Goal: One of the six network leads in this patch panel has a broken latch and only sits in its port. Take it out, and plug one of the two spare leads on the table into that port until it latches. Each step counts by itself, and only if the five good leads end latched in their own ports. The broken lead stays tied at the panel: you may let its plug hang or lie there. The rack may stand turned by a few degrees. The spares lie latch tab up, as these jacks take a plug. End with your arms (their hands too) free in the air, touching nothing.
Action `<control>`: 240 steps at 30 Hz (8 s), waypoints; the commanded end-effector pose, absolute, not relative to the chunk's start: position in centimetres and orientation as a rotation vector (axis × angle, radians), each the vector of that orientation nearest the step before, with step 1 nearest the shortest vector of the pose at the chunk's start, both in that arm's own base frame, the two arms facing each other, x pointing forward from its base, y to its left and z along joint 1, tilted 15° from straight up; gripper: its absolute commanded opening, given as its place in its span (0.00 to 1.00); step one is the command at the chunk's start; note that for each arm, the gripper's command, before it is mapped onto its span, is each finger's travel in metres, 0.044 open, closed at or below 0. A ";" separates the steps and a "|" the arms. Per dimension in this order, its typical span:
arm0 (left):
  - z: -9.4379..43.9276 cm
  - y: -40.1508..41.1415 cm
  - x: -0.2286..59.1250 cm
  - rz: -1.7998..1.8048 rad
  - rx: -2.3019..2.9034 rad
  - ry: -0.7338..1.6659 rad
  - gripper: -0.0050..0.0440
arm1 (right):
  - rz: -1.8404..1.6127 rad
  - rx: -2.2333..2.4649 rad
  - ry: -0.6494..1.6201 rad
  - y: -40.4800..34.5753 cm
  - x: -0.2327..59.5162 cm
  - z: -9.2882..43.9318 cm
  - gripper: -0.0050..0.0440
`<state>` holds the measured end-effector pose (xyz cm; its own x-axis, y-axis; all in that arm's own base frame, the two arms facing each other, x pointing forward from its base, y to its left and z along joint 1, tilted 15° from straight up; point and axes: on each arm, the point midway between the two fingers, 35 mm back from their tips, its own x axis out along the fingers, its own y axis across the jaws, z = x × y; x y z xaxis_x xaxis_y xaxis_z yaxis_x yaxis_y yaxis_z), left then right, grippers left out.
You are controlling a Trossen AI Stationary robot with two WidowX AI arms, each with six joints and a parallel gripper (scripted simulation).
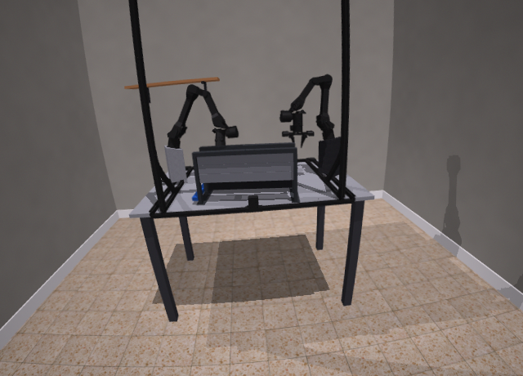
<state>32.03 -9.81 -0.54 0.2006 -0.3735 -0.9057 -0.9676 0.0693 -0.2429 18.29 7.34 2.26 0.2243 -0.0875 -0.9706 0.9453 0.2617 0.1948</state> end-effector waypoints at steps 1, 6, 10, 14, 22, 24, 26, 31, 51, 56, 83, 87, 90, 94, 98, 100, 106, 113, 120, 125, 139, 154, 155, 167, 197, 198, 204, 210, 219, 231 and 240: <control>-1.0 -10.2 32.4 0.794 -1.487 1.328 0.46 | -0.924 1.034 1.080 7.3 18.3 2.3 0.46; -1.0 -10.2 32.4 0.794 -1.487 1.328 0.46 | -0.924 1.034 1.080 7.3 18.3 2.3 0.46; -1.0 -10.2 32.4 0.794 -1.487 1.328 0.46 | -0.924 1.034 1.080 7.3 18.3 2.3 0.46; -0.8 -14.8 35.9 0.859 -1.489 1.265 0.46 | -0.924 1.034 1.080 7.3 18.3 2.3 0.46; -0.8 -14.8 35.9 0.859 -1.489 1.265 0.46 | -0.924 1.034 1.080 7.3 18.3 2.3 0.46; -0.8 -14.8 35.9 0.859 -1.489 1.265 0.46 | -0.924 1.034 1.080 7.3 18.3 2.3 0.46; -0.8 -14.8 35.9 0.859 -1.489 1.265 0.46 | -0.924 1.034 1.080 7.3 18.3 2.3 0.46; -6.1 -16.4 37.1 0.858 -1.490 1.265 0.46 | -0.924 1.034 1.080 7.3 18.3 2.3 0.46; -6.4 -16.5 37.2 0.859 -1.489 1.265 0.46 | -0.924 1.034 1.080 7.3 18.3 2.3 0.46; -6.4 -16.5 37.2 0.859 -1.489 1.265 0.46 | -0.924 1.034 1.080 7.3 18.3 2.3 0.46; -6.2 -16.6 37.2 0.852 -1.490 1.271 0.10 | -0.924 1.034 1.080 7.3 18.3 2.3 0.46; -6.2 -16.6 37.2 0.852 -1.490 1.271 0.10 | -0.924 1.034 1.080 7.3 18.3 2.3 0.46; -6.2 -16.6 37.2 0.852 -1.490 1.271 0.10 | -0.924 1.034 1.080 7.3 18.3 2.3 0.46; -6.2 -16.6 37.2 0.852 -1.490 1.271 0.10 | -0.924 1.034 1.080 7.3 18.3 2.3 0.46; -6.2 -16.6 37.2 0.852 -1.490 1.271 0.21 | -0.924 1.034 1.080 7.3 18.3 2.3 0.46; -6.2 -16.6 37.2 0.852 -1.490 1.271 0.21 | -0.924 1.034 1.080 7.3 18.3 2.3 0.46; -6.2 -16.6 37.2 0.852 -1.490 1.271 0.21 | -0.924 1.034 1.080 7.3 18.3 2.3 0.46; -6.2 -16.6 37.2 0.852 -1.490 1.271 0.21 | -0.924 1.034 1.080 7.3 18.3 2.3 0.46; -6.2 -16.6 37.2 0.852 -1.490 1.271 0.21 | -0.924 1.034 1.080 7.3 18.3 2.3 0.46; -6.2 -16.6 37.2 0.852 -1.490 1.271 0.21 | -0.924 1.034 1.080 7.3 18.3 2.3 0.46; -5.7 -12.6 37.1 0.852 -1.490 1.271 0.21 | -0.924 1.034 1.080 7.3 18.3 2.3 0.46; -4.4 -9.0 36.9 0.851 -1.493 1.272 0.21 | -0.924 1.034 1.080 7.3 18.3 2.3 0.46; -4.4 -9.0 36.9 0.851 -1.493 1.272 0.21 | -0.924 1.034 1.080 7.3 18.3 2.3 0.46; -4.1 -8.0 36.8 0.860 -1.491 1.274 0.21 | -0.924 1.034 1.080 7.3 18.3 2.3 0.46; -6.9 -4.5 34.0 0.867 -1.488 1.280 0.21 | -0.924 1.034 1.080 7.3 18.3 2.3 0.46; -7.0 -7.0 34.3 0.849 -1.490 1.284 0.21 | -0.924 1.034 1.080 7.3 18.3 2.3 0.46; -7.0 -7.0 34.3 0.849 -1.490 1.284 0.21 | -0.924 1.034 1.080 7.3 18.3 2.3 0.46; -7.0 -7.0 34.3 0.849 -1.490 1.284 0.21 | -0.924 1.034 1.080 7.3 18.3 2.3 0.46; -9.3 -6.7 34.8 0.838 -1.492 1.290 0.21 | -0.924 1.034 1.080 7.3 18.3 2.3 0.46; -9.3 -6.7 34.8 0.838 -1.492 1.290 0.21 | -0.924 1.034 1.080 7.3 18.3 2.3 0.46; -10.2 -6.7 35.3 0.790 -1.517 1.293 0.21 | -0.924 1.034 1.080 7.3 18.3 2.3 0.46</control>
